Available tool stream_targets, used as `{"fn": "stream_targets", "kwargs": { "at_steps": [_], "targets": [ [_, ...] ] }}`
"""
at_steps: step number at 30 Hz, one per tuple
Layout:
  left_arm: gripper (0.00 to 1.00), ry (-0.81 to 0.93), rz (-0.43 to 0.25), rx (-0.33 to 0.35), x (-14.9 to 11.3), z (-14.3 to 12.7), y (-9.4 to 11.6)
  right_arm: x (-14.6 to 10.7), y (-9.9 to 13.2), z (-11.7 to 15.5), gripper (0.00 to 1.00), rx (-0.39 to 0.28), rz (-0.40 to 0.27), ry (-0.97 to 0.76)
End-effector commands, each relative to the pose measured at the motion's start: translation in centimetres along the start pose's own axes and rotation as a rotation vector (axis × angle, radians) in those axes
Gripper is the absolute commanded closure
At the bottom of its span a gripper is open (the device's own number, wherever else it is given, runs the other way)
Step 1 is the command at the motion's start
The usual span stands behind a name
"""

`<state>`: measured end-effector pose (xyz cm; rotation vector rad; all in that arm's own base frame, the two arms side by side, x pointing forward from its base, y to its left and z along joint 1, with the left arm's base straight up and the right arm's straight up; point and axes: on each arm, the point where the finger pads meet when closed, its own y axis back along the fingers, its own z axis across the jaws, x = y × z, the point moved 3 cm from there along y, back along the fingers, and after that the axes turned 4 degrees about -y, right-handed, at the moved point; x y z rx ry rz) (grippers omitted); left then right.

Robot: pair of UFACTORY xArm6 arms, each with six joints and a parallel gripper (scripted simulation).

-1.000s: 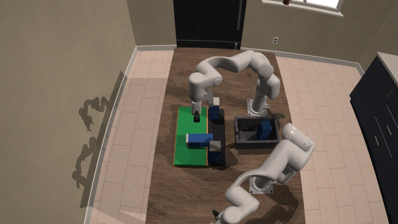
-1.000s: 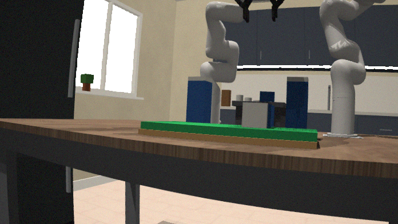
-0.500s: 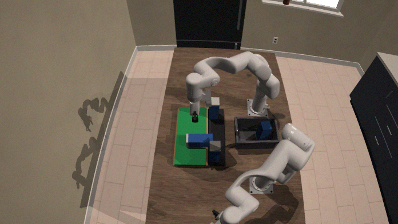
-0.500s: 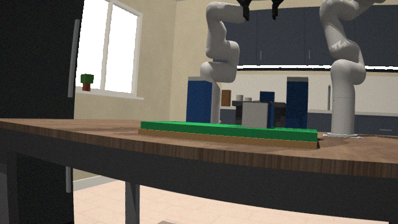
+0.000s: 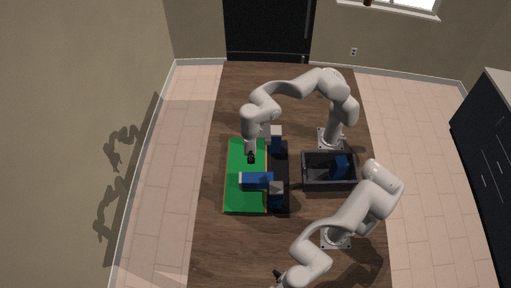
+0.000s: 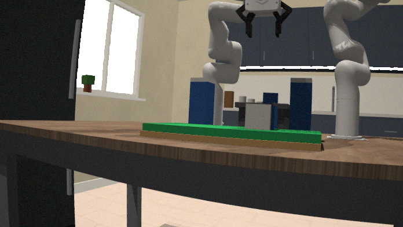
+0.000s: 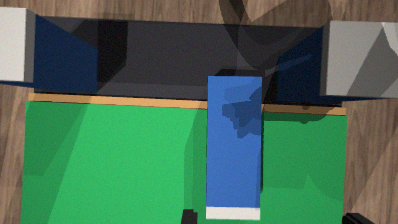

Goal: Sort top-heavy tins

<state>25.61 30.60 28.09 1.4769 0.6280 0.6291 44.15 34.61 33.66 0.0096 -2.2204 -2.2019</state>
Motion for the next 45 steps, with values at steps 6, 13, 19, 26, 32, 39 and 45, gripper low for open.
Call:
{"fn": "stream_targets", "kwargs": {
  "at_steps": [6, 13, 19, 26, 32, 39, 45],
  "targets": [
    [0.00, 0.000, 0.004, 0.000, 0.1, 0.0, 0.2, -0.1, -3.6, 0.1, 0.16, -0.008, -0.009, 0.001],
    [0.00, 0.000, 0.004, 0.000, 0.1, 0.0, 0.2, -0.1, -7.1, 0.2, 0.16, -0.008, -0.009, 0.001],
    [0.00, 0.000, 0.004, 0.000, 0.1, 0.0, 0.2, -0.1, -9.0, 0.2, 0.16, -0.008, -0.010, 0.002],
    [0.00, 0.000, 0.004, 0.000, 0.1, 0.0, 0.2, -0.2, -12.5, 0.2, 0.16, -0.008, -0.010, 0.002],
    [0.00, 0.000, 0.004, 0.000, 0.1, 0.0, 0.2, -0.2, -15.5, 0.3, 0.16, -0.008, -0.010, 0.002],
    [0.00, 0.000, 0.004, 0.000, 0.1, 0.0, 0.2, -0.2, -17.9, 0.3, 0.16, -0.009, -0.010, 0.002],
    [0.00, 0.000, 0.004, 0.000, 0.1, 0.0, 0.2, -0.2, -18.4, 0.3, 0.16, -0.009, -0.010, 0.002]
  ]
}}
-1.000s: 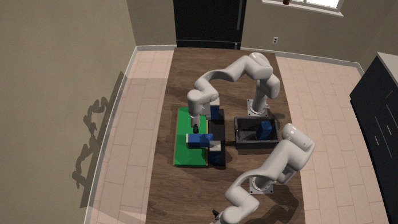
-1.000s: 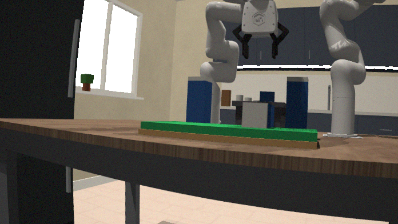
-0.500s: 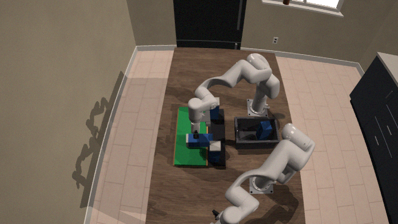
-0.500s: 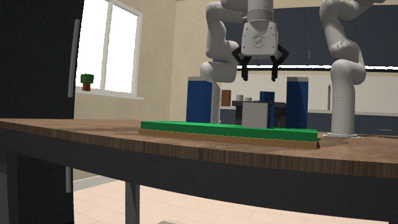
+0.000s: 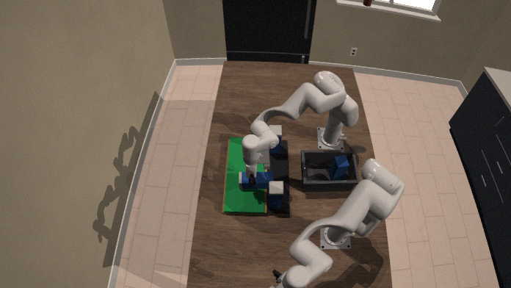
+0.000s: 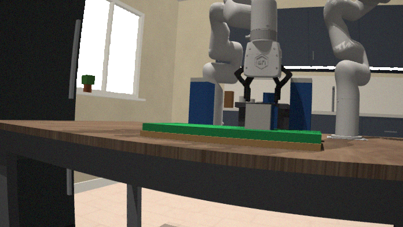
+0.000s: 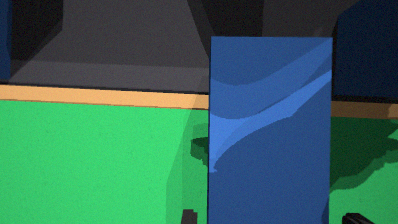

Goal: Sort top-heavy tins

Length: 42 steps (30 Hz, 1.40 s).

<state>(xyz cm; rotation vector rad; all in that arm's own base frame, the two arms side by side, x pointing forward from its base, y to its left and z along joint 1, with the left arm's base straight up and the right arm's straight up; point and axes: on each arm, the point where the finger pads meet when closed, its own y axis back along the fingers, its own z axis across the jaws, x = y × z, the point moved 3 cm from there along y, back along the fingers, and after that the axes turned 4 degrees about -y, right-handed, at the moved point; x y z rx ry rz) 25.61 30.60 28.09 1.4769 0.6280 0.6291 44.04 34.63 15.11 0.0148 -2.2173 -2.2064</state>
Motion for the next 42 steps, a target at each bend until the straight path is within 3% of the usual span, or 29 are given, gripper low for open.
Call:
{"fn": "stream_targets", "kwargs": {
  "at_steps": [1, 25, 42],
  "targets": [
    [0.00, 0.000, 0.004, 0.000, 0.1, 0.0, 0.2, -0.2, 0.2, 0.1, 0.16, -0.005, -0.007, 0.000],
    [0.00, 0.000, 0.004, 0.000, 0.1, 0.0, 0.2, -0.2, 0.1, 0.1, 0.16, -0.004, -0.006, 0.000],
    [0.00, 0.000, 0.004, 0.000, 0.1, 0.0, 0.2, -0.2, -2.9, 0.1, 0.16, -0.006, -0.005, 0.000]
  ]
}}
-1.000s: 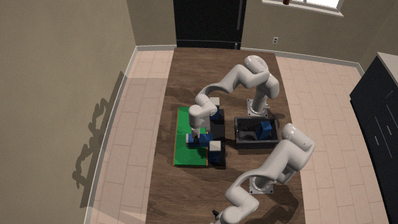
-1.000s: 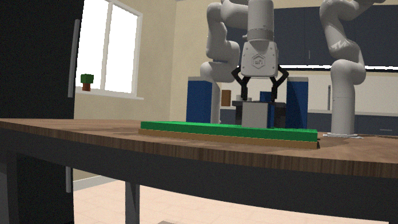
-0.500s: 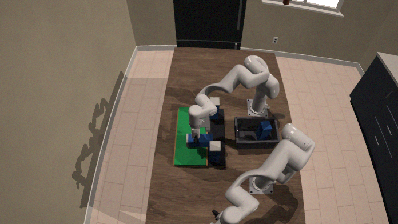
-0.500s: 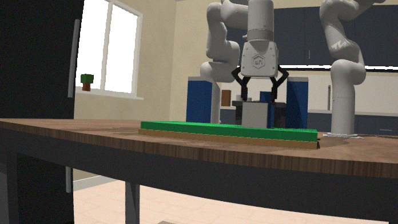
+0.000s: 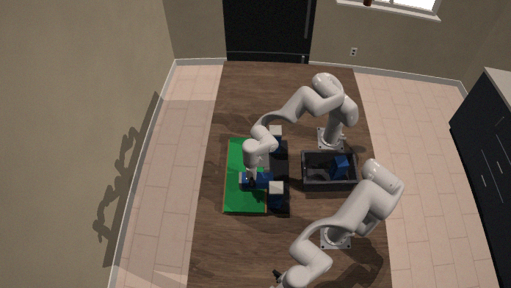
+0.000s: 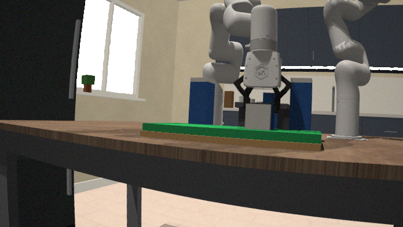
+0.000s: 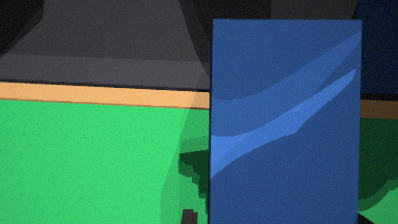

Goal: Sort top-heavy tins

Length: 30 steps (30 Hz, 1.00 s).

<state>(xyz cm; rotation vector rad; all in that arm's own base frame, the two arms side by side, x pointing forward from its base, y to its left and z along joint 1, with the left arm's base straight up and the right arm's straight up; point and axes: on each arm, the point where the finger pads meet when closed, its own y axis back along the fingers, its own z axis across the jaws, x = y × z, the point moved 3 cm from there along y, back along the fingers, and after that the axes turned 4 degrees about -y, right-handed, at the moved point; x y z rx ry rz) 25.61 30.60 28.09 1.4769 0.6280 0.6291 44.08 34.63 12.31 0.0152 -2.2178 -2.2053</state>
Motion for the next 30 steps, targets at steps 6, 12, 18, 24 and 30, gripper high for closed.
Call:
{"fn": "stream_targets", "kwargs": {
  "at_steps": [6, 12, 18, 24, 30],
  "targets": [
    [0.00, 0.000, 0.004, 0.000, 0.1, 0.0, 0.2, -0.2, -1.3, 0.1, 0.16, -0.006, -0.006, -0.001],
    [0.00, 0.000, 0.004, 0.000, 0.1, 0.0, 0.2, -0.2, -2.1, 0.1, 0.16, -0.006, -0.006, -0.001],
    [0.00, 0.000, 0.004, 0.000, 0.1, 0.0, 0.2, -0.1, -2.1, 0.1, 0.16, -0.006, -0.007, 0.000],
    [0.00, 0.000, 0.004, 0.000, 0.1, 0.0, 0.2, -0.1, -2.1, 0.1, 0.16, -0.006, -0.007, 0.000],
    [0.00, 0.000, 0.004, 0.000, 0.1, 0.0, 0.2, -0.1, -2.1, 0.1, 0.16, -0.006, -0.007, 0.000]
  ]
}}
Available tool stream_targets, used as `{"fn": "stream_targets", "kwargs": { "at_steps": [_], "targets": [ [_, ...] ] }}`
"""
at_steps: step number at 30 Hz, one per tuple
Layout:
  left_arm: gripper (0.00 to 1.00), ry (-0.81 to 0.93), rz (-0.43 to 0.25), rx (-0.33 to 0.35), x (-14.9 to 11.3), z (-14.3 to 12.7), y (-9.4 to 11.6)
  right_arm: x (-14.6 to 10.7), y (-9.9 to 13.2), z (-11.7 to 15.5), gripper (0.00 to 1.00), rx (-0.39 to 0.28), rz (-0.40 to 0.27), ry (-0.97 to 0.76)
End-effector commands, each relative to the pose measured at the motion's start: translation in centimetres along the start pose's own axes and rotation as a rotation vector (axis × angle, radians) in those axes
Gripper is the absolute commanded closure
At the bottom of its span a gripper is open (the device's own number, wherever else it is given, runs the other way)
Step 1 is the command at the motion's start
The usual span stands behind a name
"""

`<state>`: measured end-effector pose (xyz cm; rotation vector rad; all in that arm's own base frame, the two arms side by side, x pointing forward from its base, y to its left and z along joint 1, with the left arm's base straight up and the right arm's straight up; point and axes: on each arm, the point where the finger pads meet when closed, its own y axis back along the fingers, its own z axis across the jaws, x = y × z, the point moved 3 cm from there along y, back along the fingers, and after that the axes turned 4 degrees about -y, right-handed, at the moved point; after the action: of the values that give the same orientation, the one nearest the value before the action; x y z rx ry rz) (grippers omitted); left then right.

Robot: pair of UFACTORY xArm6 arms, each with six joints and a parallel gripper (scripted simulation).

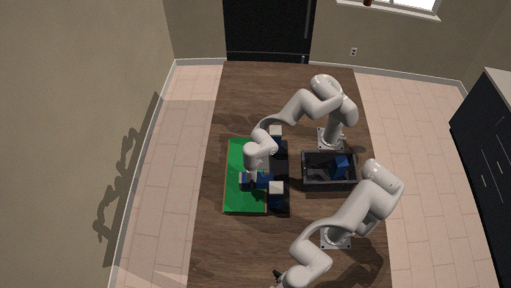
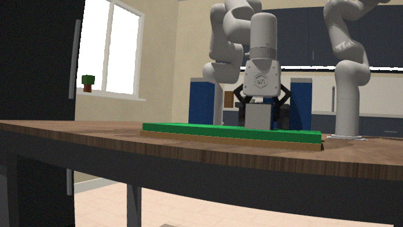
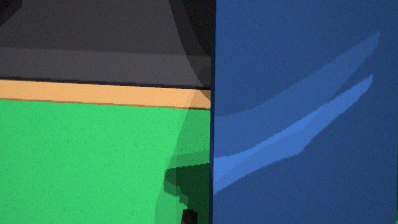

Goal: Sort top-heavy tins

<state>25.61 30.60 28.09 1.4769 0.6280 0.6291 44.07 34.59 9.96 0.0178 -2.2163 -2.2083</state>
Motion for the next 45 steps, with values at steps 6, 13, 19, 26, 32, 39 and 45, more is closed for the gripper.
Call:
{"fn": "stream_targets", "kwargs": {
  "at_steps": [6, 13, 19, 26, 32, 39, 45],
  "targets": [
    [0.00, 0.000, 0.004, 0.000, 0.08, 0.00, 0.15, -0.13, 0.26, 0.10, 1.00, -0.004, -0.005, 0.000],
    [0.00, 0.000, 0.004, 0.000, 0.08, 0.00, 0.15, -0.13, 0.26, 0.10, 1.00, -0.004, -0.005, 0.000],
    [0.00, 0.000, 0.004, 0.000, 0.08, 0.00, 0.15, -0.13, 0.26, 0.10, 1.00, -0.004, -0.005, 0.000],
    [0.00, 0.000, 0.004, 0.000, 0.08, 0.00, 0.15, -0.14, 0.28, 0.11, 1.00, -0.004, -0.005, 0.000],
    [0.00, 0.000, 0.004, 0.000, 0.08, 0.00, 0.15, -0.14, 0.28, 0.11, 1.00, -0.004, -0.005, 0.000],
    [0.00, 0.000, 0.004, 0.000, 0.08, 0.00, 0.15, -0.15, 0.38, 0.11, 1.00, -0.004, -0.005, 0.000],
    [0.00, 0.000, 0.004, 0.000, 0.08, 0.00, 0.15, -0.17, 0.92, 0.10, 1.00, -0.004, -0.005, 0.000]
  ]
}}
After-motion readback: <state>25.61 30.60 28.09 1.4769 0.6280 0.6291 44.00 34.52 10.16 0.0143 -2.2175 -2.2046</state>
